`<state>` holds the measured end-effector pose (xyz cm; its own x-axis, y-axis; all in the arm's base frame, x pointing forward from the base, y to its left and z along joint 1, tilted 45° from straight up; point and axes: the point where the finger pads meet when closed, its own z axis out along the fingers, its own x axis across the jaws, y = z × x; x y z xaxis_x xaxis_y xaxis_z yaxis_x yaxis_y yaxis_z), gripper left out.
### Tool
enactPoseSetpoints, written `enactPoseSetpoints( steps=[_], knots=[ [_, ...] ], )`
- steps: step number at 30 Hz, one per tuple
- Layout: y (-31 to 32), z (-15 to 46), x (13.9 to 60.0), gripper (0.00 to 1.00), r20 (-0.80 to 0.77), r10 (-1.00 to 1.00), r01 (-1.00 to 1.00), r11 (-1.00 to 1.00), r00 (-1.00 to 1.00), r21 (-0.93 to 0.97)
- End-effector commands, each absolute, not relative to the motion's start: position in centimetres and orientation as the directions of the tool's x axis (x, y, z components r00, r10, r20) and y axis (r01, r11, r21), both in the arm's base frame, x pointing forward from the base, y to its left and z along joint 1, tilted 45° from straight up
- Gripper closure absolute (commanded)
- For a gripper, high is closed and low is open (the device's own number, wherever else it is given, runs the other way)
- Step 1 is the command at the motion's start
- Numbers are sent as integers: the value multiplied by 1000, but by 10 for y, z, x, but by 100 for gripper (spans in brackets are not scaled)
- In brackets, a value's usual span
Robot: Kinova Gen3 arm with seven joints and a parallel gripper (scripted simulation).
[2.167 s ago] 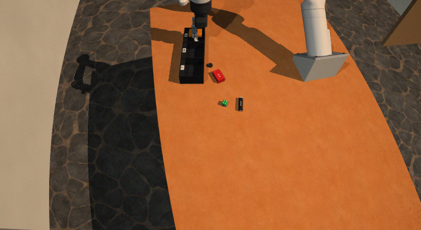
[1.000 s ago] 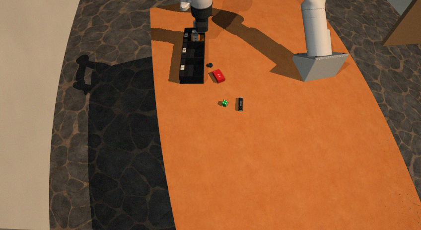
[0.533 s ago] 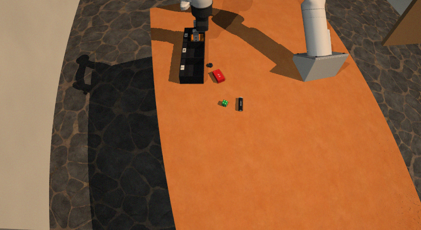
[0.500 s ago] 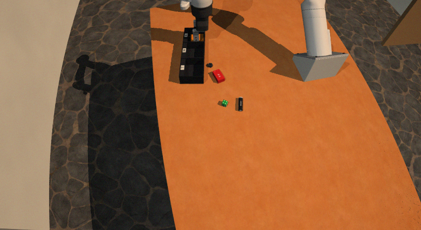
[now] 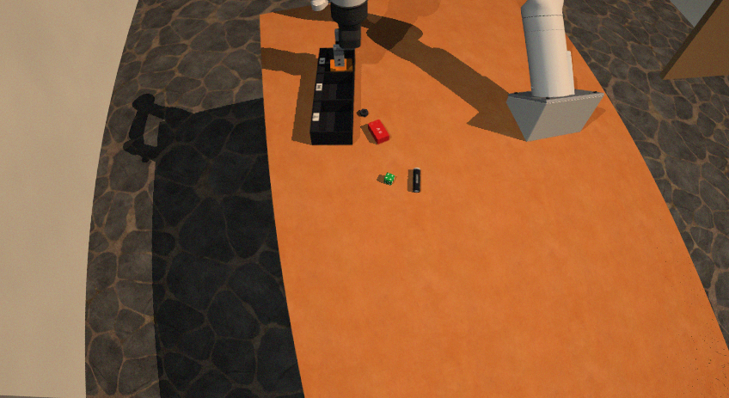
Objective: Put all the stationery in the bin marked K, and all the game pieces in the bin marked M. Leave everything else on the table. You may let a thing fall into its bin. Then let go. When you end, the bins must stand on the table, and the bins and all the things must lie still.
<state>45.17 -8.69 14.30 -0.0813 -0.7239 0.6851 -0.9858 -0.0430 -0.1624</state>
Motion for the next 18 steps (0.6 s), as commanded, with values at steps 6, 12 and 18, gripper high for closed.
enactPoseSetpoints(
  steps=[6, 12, 18],
  knots=[
    [-77, 153, 452, 13, 683, -726, -985, -47, -82, -169],
    [-73, 157, 451, 13, 683, -726, -985, -47, -82, -169],
    [-56, 140, 445, 36, 650, -725, -961, 62, -228, -269]
  ],
)
